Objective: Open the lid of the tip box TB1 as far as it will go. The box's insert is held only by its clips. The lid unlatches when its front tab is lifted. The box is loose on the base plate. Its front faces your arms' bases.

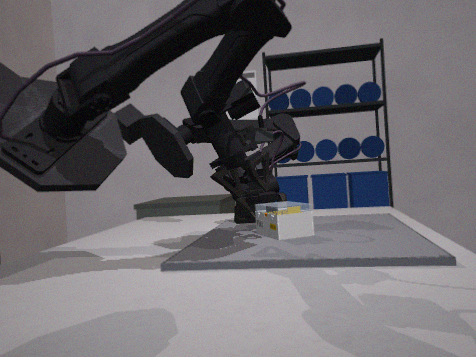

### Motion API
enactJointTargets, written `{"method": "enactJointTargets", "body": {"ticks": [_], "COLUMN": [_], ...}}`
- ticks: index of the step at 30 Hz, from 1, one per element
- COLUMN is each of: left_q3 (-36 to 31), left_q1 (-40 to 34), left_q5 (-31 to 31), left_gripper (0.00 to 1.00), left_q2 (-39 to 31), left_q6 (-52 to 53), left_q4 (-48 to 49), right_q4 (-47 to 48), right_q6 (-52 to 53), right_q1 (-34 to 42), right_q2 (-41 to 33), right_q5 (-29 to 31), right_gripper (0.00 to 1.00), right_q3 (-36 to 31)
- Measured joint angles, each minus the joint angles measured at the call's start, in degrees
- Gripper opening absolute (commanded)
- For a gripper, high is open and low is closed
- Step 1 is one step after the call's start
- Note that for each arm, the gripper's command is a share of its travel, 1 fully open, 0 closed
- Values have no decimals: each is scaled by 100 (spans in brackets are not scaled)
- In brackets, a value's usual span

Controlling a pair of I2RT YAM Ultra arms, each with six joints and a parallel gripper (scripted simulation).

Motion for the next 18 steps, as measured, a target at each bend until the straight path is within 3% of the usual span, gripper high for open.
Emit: {"method": "enactJointTargets", "body": {"ticks": [18], "left_q3": [516], "left_q1": [-216], "left_q5": [-195], "left_gripper": [100], "left_q2": [273], "left_q6": [-90], "left_q4": [-214], "right_q4": [15], "right_q6": [0], "right_q1": [0], "right_q2": [0], "right_q5": [0], "right_gripper": [100], "right_q3": [0]}}
